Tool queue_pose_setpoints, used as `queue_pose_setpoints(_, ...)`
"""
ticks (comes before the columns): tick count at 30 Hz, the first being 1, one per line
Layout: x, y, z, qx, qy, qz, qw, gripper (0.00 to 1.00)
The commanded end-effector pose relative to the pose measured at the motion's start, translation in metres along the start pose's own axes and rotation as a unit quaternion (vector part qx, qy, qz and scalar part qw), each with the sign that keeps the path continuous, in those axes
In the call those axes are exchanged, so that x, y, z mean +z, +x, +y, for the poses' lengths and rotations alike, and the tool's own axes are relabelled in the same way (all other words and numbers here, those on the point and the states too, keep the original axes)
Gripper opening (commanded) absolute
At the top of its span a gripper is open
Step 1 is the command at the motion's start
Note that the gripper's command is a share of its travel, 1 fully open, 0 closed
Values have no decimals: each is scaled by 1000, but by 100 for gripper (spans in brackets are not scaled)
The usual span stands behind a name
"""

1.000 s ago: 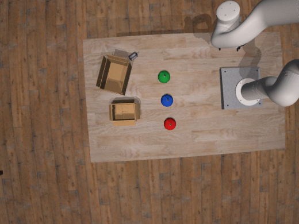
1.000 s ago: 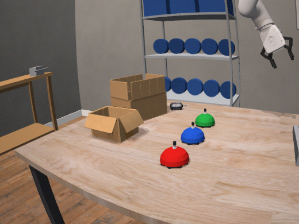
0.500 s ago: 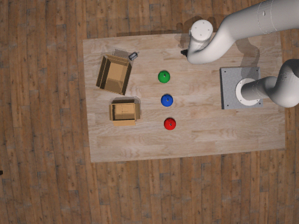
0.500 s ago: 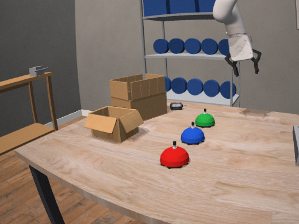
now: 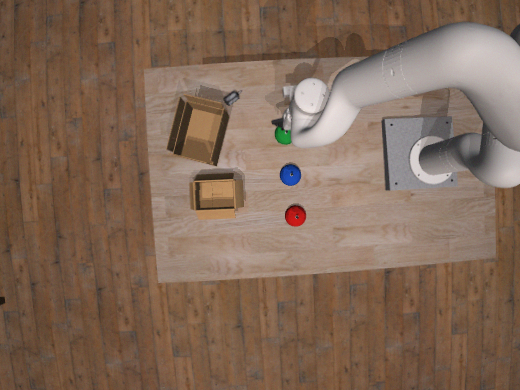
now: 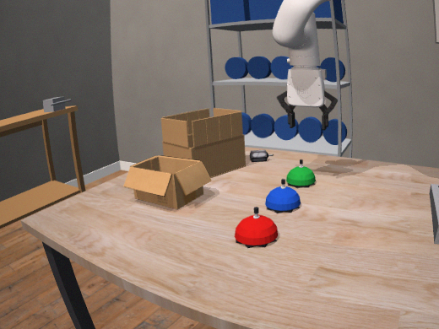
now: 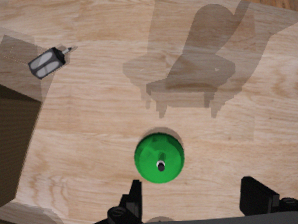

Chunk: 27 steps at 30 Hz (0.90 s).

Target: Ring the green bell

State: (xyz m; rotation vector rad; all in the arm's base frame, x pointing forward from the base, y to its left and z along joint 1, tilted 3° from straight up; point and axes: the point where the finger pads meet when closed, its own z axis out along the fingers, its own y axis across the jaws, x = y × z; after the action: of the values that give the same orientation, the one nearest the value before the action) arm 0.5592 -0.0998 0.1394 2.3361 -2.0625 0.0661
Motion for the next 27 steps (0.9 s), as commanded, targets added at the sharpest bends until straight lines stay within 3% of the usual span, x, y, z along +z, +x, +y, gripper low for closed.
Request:
queue_pose_setpoints(1, 8, -4, -21, -2, 4, 1, 1000, 100)
queue_pose_setpoints(5, 8, -4, -21, -2, 4, 1, 1000, 100)
queue_pose_setpoints(6, 8, -4, -21, -2, 4, 1, 1000, 0)
queue_pose_setpoints(27, 8, -4, -21, -2, 4, 1, 1000, 0)
